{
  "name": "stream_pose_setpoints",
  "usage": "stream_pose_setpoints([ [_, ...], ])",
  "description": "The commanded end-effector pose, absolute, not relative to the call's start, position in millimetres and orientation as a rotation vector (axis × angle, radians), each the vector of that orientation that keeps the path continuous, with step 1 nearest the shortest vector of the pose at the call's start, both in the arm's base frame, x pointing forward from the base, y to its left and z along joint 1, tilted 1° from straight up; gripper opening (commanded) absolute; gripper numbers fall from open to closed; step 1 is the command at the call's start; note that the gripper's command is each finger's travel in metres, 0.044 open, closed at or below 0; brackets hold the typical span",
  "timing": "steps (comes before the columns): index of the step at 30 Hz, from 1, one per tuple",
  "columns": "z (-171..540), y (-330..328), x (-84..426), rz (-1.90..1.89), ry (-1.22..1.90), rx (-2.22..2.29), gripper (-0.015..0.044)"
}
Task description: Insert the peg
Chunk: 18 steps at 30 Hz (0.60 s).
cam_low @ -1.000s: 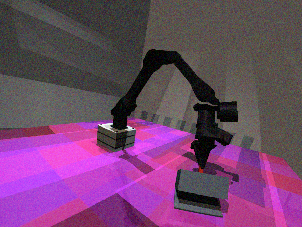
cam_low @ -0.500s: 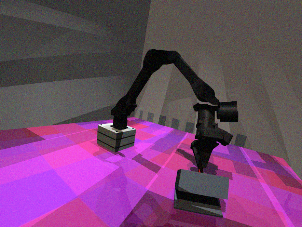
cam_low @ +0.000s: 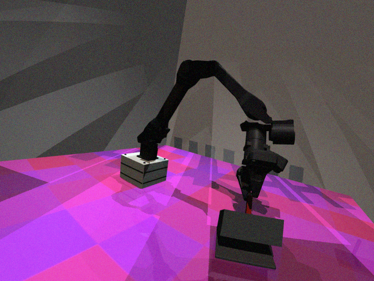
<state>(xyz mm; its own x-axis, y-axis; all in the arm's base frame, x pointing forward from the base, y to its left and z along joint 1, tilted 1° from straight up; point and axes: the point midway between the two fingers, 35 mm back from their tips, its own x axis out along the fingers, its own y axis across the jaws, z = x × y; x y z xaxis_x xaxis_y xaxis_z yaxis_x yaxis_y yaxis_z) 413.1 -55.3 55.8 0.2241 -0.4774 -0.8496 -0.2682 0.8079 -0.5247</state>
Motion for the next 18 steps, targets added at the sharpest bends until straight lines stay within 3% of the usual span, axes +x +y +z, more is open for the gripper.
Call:
stream_pose_setpoints([
  [1, 67.7, -50.7, 414.0, -0.168, 1.355, -0.662, 0.0440],
  [18, 102.9, -27.1, 403.4, -0.161, 1.360, -0.664, 0.0440],
])
